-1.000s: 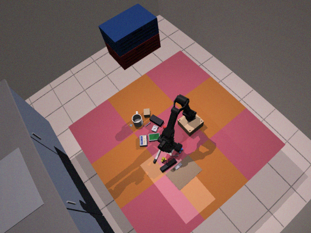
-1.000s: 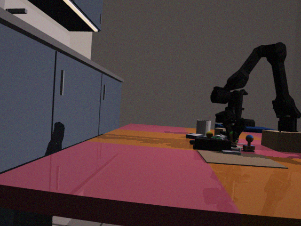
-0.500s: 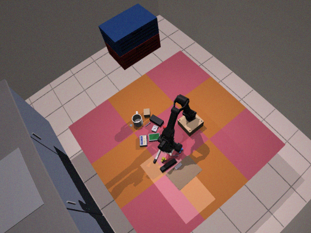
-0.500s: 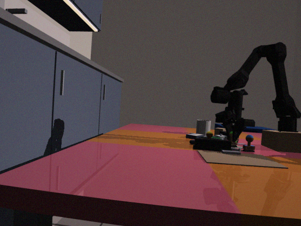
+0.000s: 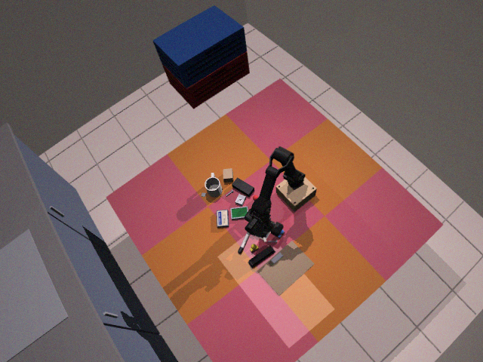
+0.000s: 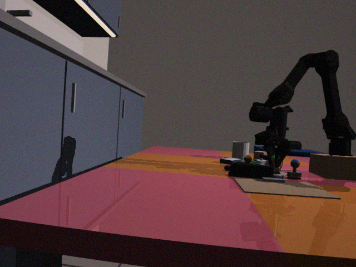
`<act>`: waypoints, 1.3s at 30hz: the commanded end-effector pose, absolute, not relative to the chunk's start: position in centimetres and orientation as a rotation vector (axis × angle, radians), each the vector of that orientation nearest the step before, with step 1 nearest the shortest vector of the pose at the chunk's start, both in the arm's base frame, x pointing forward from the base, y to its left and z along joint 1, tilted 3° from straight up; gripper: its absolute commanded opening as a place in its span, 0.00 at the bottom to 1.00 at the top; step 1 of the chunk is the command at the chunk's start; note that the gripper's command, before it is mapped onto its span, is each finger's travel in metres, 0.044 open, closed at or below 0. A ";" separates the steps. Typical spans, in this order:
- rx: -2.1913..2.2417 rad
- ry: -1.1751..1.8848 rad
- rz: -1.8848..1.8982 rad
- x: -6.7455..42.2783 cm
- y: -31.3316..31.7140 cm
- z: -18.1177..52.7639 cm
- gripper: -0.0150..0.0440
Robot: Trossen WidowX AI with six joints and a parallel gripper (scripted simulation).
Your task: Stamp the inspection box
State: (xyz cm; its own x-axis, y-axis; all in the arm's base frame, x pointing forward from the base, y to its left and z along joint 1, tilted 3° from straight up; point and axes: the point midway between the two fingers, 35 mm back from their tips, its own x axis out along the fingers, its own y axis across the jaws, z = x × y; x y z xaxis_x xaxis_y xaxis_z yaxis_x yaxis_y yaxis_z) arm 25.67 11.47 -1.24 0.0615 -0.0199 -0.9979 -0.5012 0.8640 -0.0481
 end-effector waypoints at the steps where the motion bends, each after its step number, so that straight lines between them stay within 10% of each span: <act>1: -0.443 1.476 0.381 25.7 11.4 -1.5 0.25; 39: -0.443 1.476 0.381 25.7 11.4 -0.5 0.25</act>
State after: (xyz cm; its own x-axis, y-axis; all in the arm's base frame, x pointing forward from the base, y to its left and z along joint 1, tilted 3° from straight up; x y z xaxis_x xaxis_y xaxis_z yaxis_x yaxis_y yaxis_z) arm 25.65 11.48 -0.68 0.0589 -0.0212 -0.9980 -0.5021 0.8635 -0.0480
